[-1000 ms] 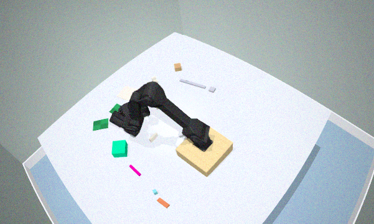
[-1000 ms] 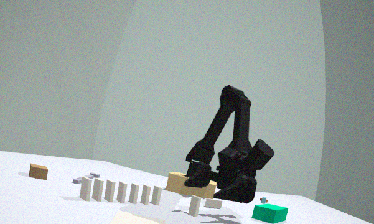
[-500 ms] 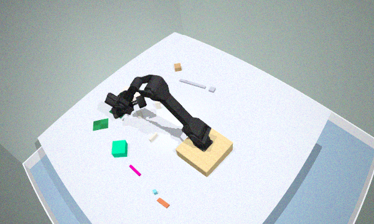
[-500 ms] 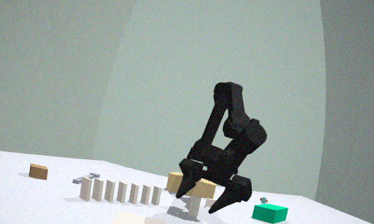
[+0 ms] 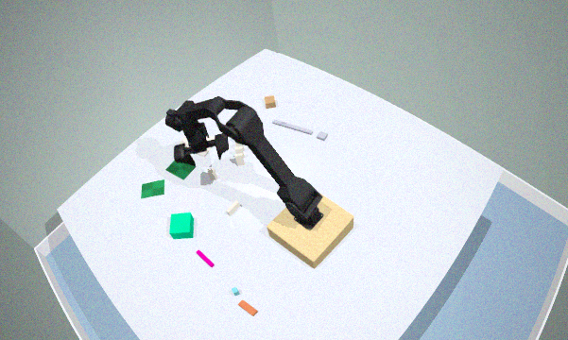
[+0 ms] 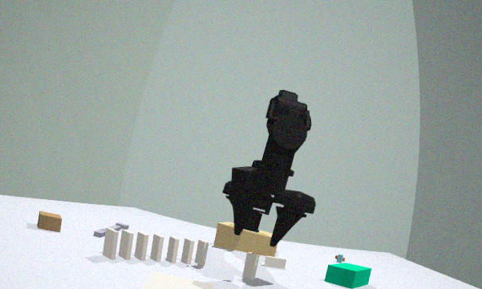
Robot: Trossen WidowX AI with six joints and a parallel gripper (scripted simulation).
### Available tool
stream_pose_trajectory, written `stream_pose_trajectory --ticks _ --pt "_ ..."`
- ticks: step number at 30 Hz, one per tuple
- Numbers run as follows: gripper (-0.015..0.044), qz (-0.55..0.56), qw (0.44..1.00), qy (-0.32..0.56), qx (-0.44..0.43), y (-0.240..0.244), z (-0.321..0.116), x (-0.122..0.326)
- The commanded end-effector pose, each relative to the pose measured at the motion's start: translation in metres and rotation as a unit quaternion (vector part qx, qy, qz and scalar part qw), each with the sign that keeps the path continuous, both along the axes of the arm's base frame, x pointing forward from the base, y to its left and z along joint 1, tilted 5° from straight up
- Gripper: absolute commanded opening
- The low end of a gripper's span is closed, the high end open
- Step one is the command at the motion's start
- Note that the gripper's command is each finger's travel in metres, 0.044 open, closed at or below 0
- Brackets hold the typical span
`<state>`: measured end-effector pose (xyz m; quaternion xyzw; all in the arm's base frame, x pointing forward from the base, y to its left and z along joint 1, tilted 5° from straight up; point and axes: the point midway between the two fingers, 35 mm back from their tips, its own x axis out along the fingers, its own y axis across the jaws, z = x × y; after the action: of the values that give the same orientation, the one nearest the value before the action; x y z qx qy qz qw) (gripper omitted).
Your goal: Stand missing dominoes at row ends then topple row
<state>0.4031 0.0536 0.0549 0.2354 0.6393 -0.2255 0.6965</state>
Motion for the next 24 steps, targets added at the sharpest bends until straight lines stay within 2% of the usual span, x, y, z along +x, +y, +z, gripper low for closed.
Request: stream_pose_trajectory --ticks 1,7,14,24 --pt "0.0440 -0.034 0.997 0.037 0.050 -0.002 0.027 -0.010" --pt "0.0440 -0.034 0.997 0.037 0.051 -0.002 0.021 -0.009" --pt "0.0440 -0.034 0.997 0.037 0.051 0.004 -0.037 -0.009" --pt "0.0440 -0.034 0.997 0.038 0.051 0.004 -0.049 -0.010"
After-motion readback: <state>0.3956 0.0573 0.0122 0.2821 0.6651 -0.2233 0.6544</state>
